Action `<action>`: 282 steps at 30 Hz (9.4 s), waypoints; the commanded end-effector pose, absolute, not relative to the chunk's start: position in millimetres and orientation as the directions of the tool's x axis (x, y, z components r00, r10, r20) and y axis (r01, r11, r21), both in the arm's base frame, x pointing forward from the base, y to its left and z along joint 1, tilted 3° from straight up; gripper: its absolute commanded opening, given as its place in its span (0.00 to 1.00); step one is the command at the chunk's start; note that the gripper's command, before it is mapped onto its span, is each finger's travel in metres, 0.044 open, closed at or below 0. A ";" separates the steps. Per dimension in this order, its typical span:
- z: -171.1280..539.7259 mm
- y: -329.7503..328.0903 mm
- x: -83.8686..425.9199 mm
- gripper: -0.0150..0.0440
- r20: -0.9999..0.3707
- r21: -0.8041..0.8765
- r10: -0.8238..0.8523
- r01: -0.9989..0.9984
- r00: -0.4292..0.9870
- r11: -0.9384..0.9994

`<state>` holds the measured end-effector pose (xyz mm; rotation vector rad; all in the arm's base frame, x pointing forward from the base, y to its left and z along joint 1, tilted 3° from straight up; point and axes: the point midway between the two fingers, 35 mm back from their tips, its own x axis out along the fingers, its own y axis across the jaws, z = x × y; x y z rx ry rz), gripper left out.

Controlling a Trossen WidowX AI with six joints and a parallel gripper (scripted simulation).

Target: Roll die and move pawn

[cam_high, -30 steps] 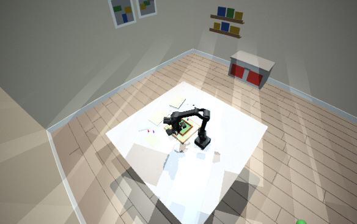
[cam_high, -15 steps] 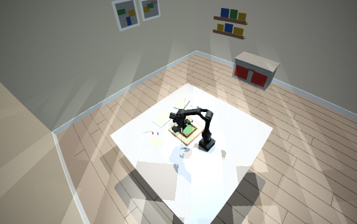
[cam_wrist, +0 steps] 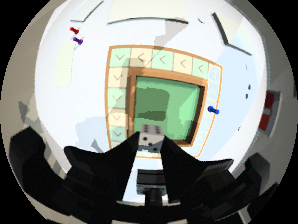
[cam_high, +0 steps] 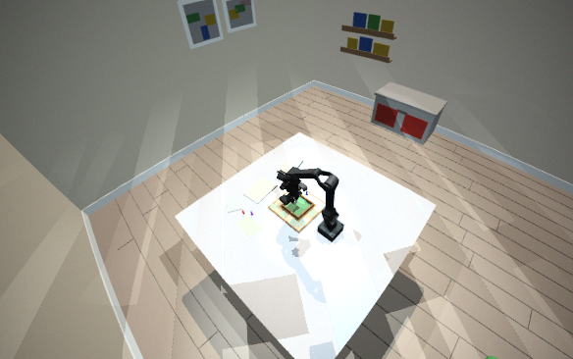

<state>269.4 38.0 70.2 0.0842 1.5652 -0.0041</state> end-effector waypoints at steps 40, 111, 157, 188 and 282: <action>60.6 0.6 276.5 0.25 -0.664 0.043 0.035 -0.009 0.747 0.999; 41.5 -116.0 298.7 0.59 -1.000 0.026 0.031 0.504 -0.001 0.863; -14.7 -113.5 297.5 0.42 -1.000 0.026 0.031 0.504 -0.001 0.863; 88.9 -116.8 301.4 0.25 -1.000 0.026 0.030 0.504 0.000 0.863; 61.9 61.0 376.8 1.00 -0.999 0.047 0.050 0.468 0.008 0.883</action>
